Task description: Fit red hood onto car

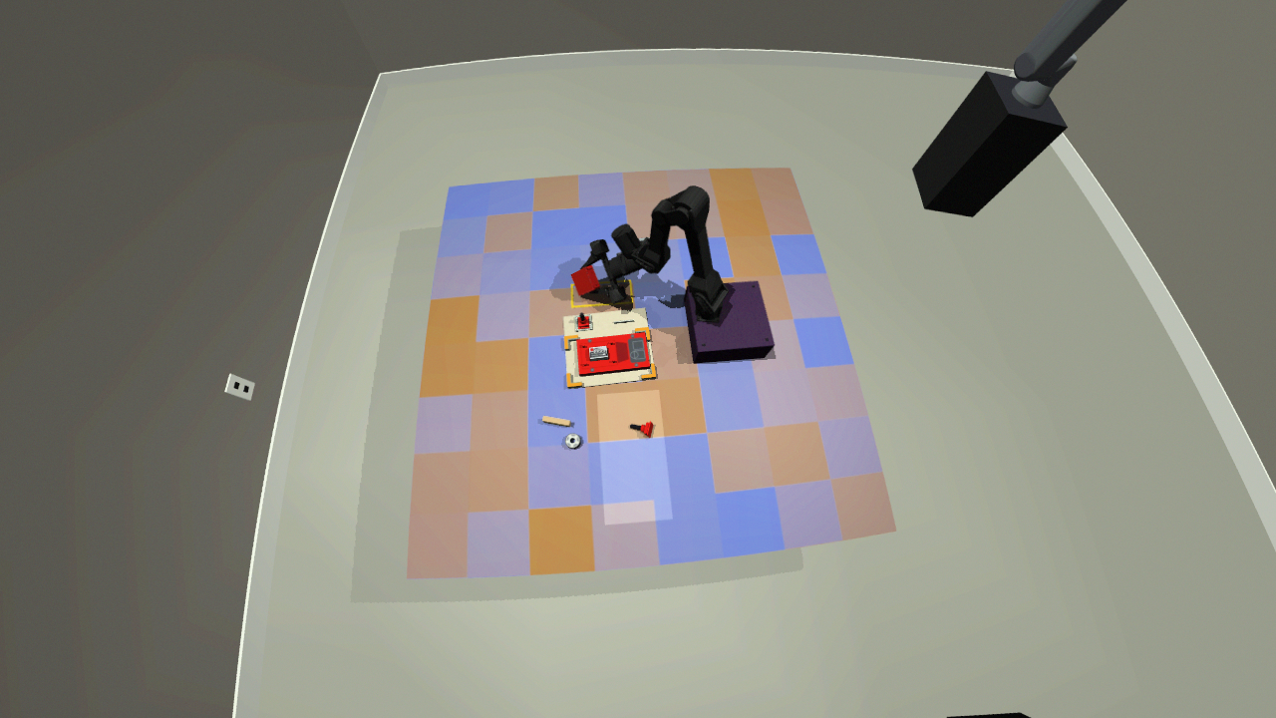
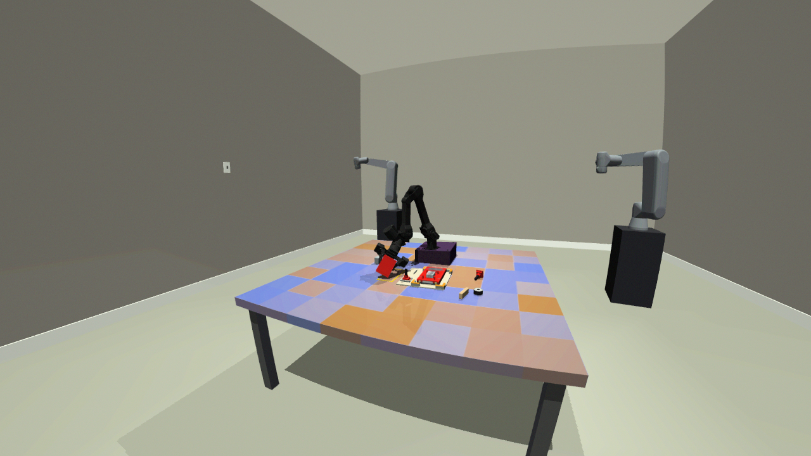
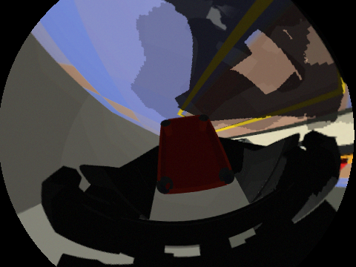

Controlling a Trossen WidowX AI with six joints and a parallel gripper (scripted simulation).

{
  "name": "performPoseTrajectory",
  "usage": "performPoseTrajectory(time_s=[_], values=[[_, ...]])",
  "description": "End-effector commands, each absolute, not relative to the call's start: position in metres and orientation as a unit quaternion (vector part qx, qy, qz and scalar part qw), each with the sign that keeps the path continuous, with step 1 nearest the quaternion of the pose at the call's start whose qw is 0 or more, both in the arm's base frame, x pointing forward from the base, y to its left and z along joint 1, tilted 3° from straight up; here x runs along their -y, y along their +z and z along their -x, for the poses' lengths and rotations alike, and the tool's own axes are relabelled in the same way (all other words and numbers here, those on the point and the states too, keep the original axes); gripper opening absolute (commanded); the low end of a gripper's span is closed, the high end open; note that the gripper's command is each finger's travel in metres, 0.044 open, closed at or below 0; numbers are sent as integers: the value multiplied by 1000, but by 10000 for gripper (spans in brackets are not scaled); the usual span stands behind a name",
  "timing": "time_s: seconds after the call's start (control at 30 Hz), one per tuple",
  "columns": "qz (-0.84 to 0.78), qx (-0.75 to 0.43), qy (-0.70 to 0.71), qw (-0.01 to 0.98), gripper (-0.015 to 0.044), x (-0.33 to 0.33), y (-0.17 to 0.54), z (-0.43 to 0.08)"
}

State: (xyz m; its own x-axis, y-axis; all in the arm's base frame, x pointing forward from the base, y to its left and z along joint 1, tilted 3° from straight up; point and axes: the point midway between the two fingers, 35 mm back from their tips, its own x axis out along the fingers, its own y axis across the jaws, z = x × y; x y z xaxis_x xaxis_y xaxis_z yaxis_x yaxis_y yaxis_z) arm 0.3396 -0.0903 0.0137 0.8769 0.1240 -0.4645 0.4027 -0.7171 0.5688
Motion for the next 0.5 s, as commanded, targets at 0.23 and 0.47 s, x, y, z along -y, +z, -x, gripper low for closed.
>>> performPoseTrajectory(time_s=[0.23, 0.47], values=[[-909, -143, -203, 333, 53, 90, 12, -338], [-909, -143, -203, 333, 236, 90, 12, -338]])
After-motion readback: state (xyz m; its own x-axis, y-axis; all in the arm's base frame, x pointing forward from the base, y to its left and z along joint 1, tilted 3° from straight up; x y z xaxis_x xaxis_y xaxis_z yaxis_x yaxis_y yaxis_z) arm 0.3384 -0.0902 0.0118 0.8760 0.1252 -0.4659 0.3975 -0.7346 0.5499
